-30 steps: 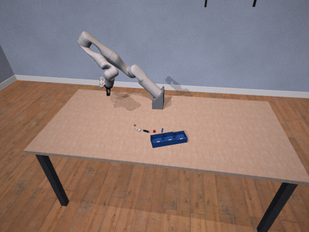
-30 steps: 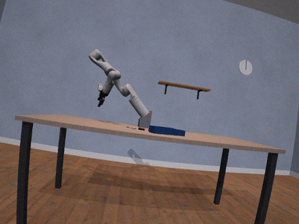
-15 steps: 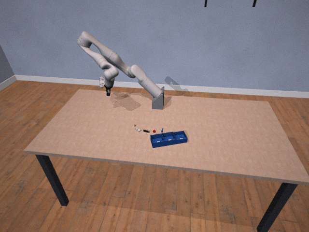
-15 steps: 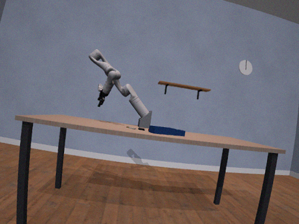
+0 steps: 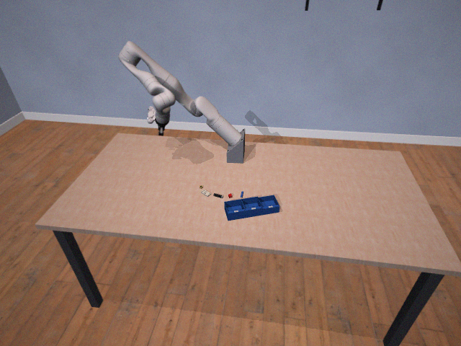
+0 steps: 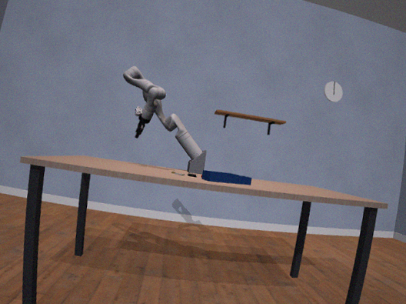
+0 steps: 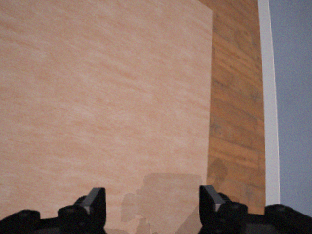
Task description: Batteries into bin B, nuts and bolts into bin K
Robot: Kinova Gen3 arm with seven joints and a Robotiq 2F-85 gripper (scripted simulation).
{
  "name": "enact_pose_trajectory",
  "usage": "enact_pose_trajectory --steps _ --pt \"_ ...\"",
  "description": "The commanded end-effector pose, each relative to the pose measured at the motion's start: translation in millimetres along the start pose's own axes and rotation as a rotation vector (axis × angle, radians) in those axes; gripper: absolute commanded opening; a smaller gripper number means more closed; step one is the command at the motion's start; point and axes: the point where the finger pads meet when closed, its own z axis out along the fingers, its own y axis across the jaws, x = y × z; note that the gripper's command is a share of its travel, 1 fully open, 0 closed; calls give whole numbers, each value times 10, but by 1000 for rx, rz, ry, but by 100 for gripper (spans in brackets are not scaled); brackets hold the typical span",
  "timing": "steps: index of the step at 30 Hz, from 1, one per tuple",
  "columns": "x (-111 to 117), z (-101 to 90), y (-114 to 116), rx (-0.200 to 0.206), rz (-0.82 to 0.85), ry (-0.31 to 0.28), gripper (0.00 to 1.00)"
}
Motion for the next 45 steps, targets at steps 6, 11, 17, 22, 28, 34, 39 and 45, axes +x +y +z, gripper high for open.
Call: enact_pose_trajectory --steps 6,11,17,22,28,34,39,45 --pt "-167 -167 -358 60 123 -45 9" --pt "-315 -317 -607 90 212 -78 9" --pt "-517 -525 -898 125 348 -129 9" --pt "-580 -591 -980 135 394 -146 9" --pt "-801 -821 -1240 159 533 -197 9" --pt "-987 -1011 -1431 172 628 -231 9" --pt "-1134 -1161 -1567 185 747 -274 9" --pt "-1356 -1384 -1756 194 846 -309 9"
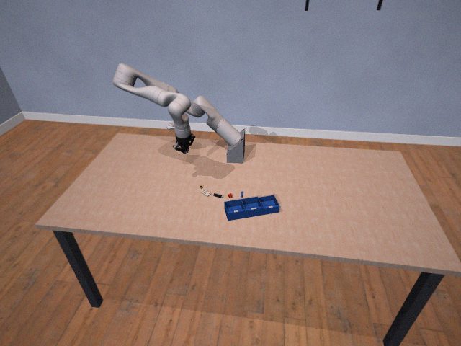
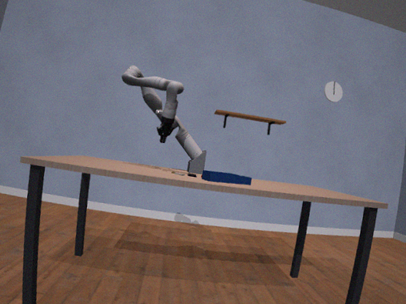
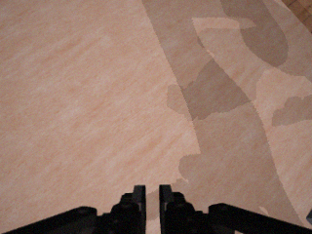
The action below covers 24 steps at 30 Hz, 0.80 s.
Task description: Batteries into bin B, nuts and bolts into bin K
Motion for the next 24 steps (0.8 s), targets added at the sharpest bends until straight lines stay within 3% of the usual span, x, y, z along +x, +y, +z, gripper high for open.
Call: enact_pose_trajectory --steps 1,6,10,15,24 --pt "-142 -44 37 9 -18 -3 9" --pt "-488 -166 97 23 132 -49 9" --pt "-524 -179 104 23 132 -49 9" --pt "-864 -308 179 36 285 -98 9" --pt "-1268 -470 285 47 439 -151 9"
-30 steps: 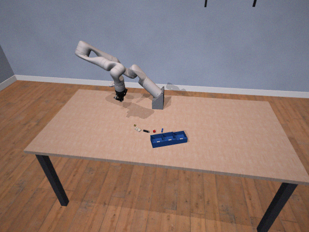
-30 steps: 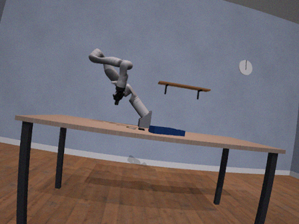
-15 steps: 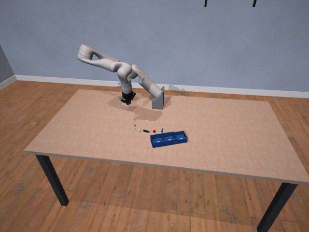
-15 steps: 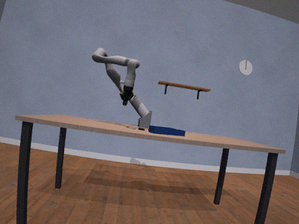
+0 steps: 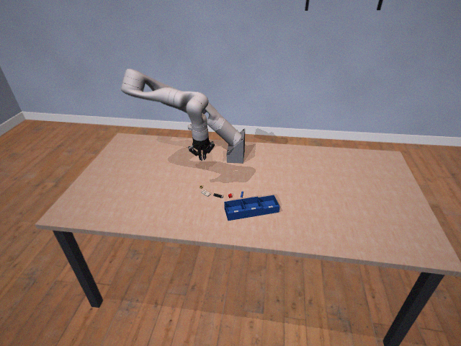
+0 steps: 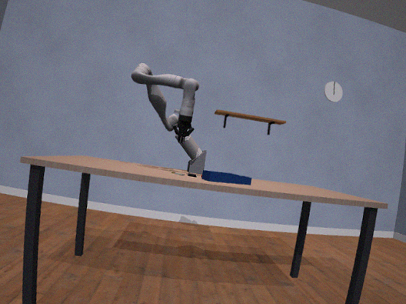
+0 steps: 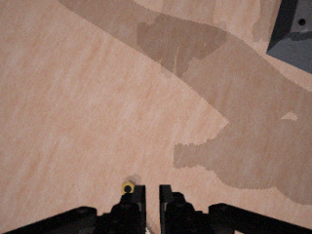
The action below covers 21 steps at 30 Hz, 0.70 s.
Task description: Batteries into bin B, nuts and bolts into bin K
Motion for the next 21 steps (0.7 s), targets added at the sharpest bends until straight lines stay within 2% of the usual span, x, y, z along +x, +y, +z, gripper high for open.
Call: enact_pose_trajectory --steps 1,3,8,14,16,20,21 --pt "-85 -42 121 8 -14 -9 9" --pt "-85 -42 121 8 -14 -9 9" --pt "-354 -147 354 13 141 -69 9" --pt "-526 -221 511 14 219 -101 9" --pt "-641 -275 619 12 297 -136 9" --pt "-668 -288 645 12 297 -136 9" --pt "-724 -316 700 9 342 -157 9"
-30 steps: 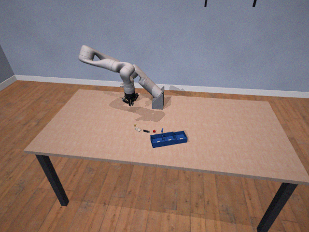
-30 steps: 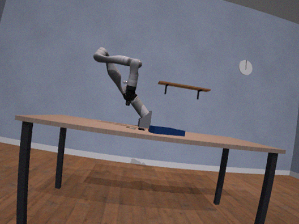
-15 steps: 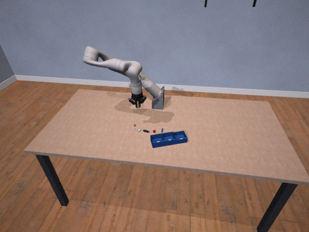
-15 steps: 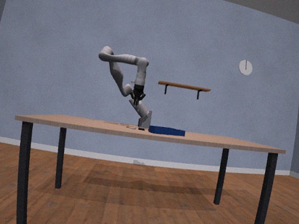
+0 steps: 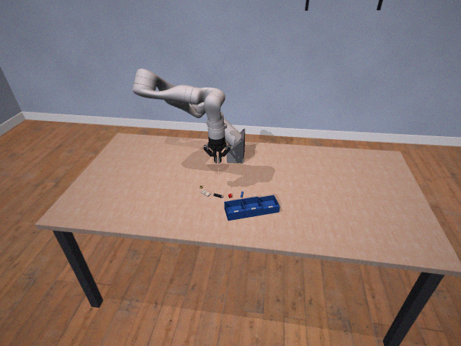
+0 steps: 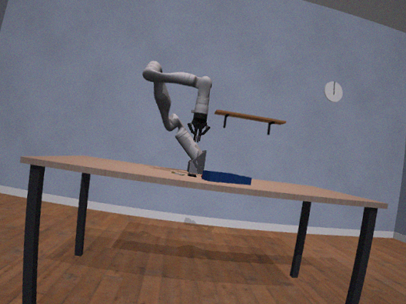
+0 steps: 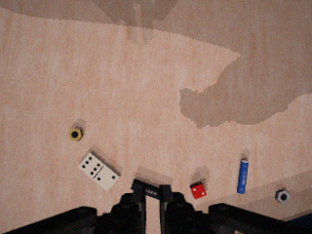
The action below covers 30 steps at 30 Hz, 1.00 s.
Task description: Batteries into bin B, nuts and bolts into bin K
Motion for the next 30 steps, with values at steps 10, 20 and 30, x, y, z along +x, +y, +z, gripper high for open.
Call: enact_pose_trajectory --steps 10,20,30 --pt "-173 -125 386 -8 123 -70 9" --pt "-173 -125 386 -8 123 -70 9" --pt "-758 434 584 -26 623 -67 9"
